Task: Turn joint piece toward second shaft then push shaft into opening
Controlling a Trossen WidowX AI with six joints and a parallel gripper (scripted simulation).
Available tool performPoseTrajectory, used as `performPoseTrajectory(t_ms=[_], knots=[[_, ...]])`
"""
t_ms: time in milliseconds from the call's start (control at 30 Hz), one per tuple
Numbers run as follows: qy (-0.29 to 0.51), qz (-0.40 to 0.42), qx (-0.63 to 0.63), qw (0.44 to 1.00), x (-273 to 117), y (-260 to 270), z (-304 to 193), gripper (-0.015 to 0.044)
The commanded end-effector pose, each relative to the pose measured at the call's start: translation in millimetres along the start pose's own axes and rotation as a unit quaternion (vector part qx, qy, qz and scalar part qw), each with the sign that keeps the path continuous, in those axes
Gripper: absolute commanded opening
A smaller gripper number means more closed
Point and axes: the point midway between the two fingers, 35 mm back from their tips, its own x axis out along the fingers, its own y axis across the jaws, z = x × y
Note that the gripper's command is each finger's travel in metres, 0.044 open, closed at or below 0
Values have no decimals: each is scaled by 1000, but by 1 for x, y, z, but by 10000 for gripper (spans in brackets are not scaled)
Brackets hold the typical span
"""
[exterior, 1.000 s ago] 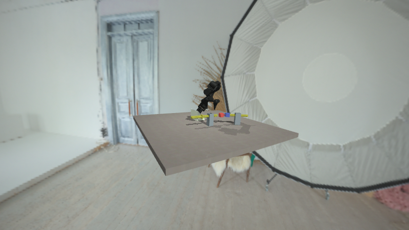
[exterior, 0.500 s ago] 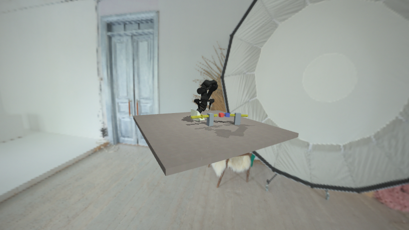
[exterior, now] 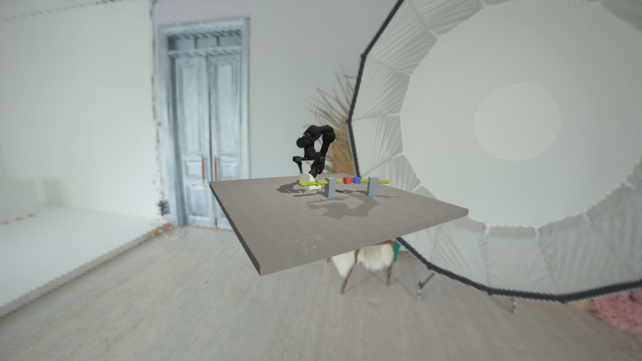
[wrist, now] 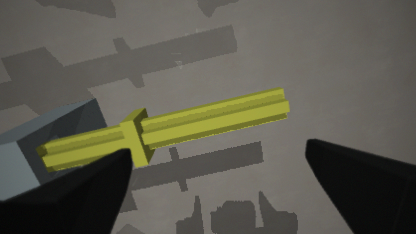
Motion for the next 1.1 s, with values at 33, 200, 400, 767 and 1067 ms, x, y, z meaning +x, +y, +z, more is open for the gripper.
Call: performPoseTrajectory(t_ms=[33,200,400,767,1067], knots=[[-1,-14,-88,996,0,-28,1,440],[-1,-15,-99,995,0,-31,1,440],[-1,-15,-88,996,1,-31,1,440],[0,-16,100,995,17,-33,3,440],[0,-16,254,967,31,-34,4,440]])
